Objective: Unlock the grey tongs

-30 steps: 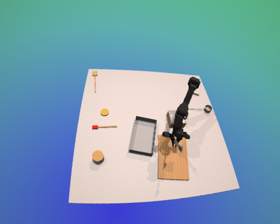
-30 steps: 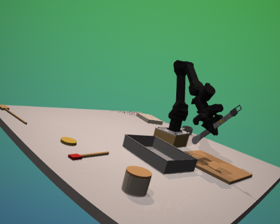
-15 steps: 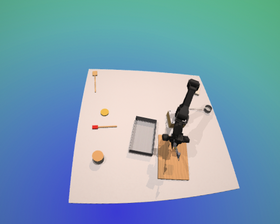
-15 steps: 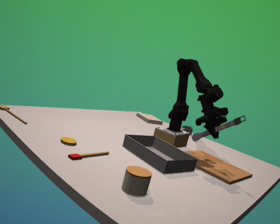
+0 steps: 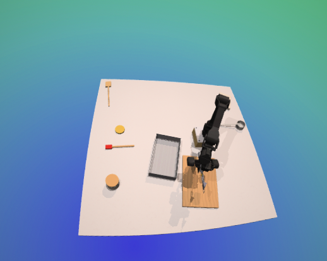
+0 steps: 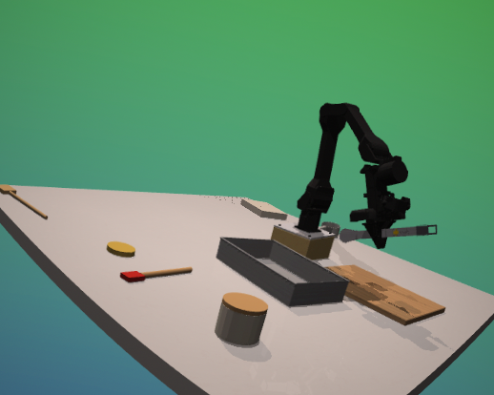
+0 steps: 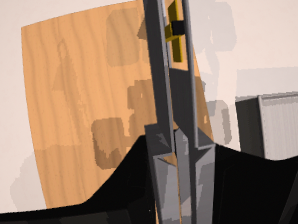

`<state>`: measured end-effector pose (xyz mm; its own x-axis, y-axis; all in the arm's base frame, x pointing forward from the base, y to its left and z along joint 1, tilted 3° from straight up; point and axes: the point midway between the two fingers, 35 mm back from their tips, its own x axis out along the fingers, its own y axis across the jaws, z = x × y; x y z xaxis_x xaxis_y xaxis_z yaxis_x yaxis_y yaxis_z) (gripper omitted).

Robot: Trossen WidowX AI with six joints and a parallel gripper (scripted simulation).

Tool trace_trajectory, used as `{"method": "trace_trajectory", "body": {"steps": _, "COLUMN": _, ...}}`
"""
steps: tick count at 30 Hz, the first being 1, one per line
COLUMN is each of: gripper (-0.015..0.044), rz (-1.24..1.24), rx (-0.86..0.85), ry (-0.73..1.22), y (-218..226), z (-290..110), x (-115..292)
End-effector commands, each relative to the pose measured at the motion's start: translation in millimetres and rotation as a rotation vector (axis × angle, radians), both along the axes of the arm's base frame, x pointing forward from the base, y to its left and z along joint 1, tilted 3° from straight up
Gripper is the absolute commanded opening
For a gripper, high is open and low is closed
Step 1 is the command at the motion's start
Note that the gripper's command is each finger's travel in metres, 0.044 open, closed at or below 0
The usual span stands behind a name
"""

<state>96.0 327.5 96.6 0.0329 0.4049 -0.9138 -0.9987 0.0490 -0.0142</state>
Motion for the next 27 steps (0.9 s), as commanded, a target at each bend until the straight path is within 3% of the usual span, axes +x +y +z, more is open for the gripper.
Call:
{"method": "trace_trajectory", "body": {"steps": 1, "gripper": -0.015, "rz": -0.005, "rx": -0.037, "ry": -0.007, "y": 4.6, "z": 4.5, "x": 0.8}}
{"method": "trace_trajectory", "body": {"steps": 27, "gripper": -0.015, "rz": 0.012, "rx": -0.408, "ry": -0.037, "y": 5.6, "z": -0.4, "x": -2.7}}
